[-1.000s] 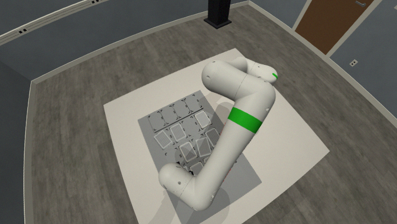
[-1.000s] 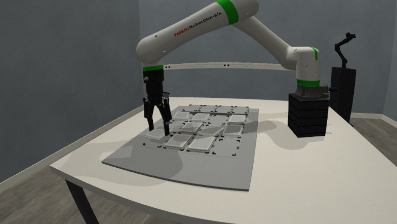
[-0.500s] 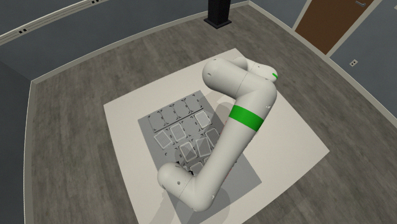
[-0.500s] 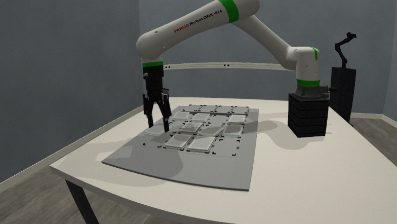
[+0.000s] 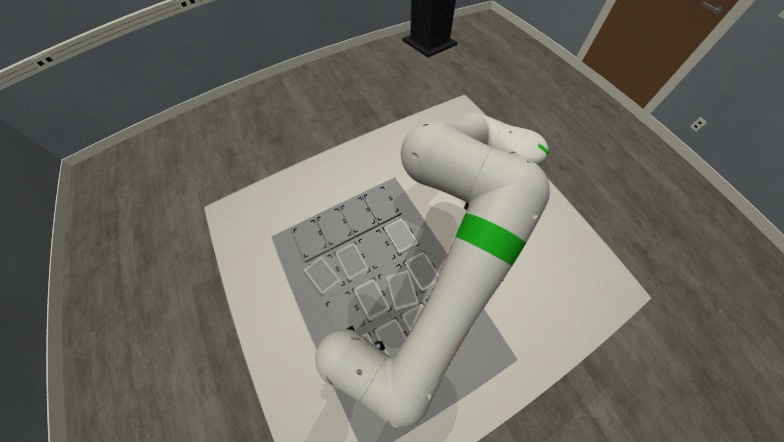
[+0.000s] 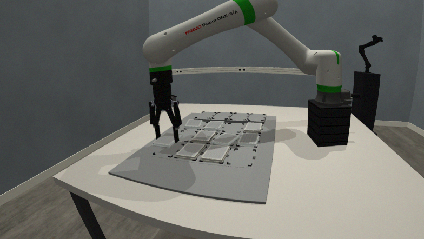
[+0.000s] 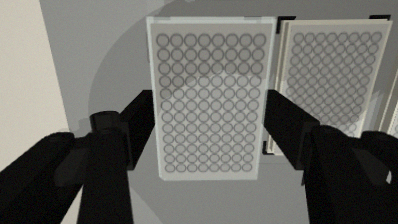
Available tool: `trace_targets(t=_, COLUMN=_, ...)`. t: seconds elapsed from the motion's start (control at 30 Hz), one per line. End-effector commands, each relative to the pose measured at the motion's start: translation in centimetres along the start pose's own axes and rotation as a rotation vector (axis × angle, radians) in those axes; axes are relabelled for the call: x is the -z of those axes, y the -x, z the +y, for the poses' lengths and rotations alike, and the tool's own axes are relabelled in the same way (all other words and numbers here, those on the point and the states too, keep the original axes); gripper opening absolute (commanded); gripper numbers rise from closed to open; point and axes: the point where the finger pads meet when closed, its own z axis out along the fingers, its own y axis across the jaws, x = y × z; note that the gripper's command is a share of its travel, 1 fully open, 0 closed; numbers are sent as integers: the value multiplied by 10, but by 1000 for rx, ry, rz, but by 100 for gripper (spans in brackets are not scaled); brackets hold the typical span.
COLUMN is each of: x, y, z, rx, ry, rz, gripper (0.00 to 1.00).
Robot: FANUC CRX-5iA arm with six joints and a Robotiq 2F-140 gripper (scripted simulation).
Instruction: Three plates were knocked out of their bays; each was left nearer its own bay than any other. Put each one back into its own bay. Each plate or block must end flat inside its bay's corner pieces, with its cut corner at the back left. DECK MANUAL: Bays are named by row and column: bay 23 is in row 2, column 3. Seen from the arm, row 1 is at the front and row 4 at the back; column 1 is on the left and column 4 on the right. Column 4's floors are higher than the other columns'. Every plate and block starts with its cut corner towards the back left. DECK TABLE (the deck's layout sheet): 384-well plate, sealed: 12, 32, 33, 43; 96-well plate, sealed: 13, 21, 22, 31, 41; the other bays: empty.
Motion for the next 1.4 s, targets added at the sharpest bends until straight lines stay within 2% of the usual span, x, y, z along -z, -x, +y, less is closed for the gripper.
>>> trace_targets(t=0.0, x=2, y=1, z=-1, rx=0, ry=-2, rz=-1, gripper=10)
trace_targets(t=0.83, x=-24, y=0, z=-2, rx=0, ry=-2, rz=-1, gripper=10)
trace_targets(t=1.37, x=-24, y=0, z=-2, rx=0, ry=-2, rz=-1, gripper=10)
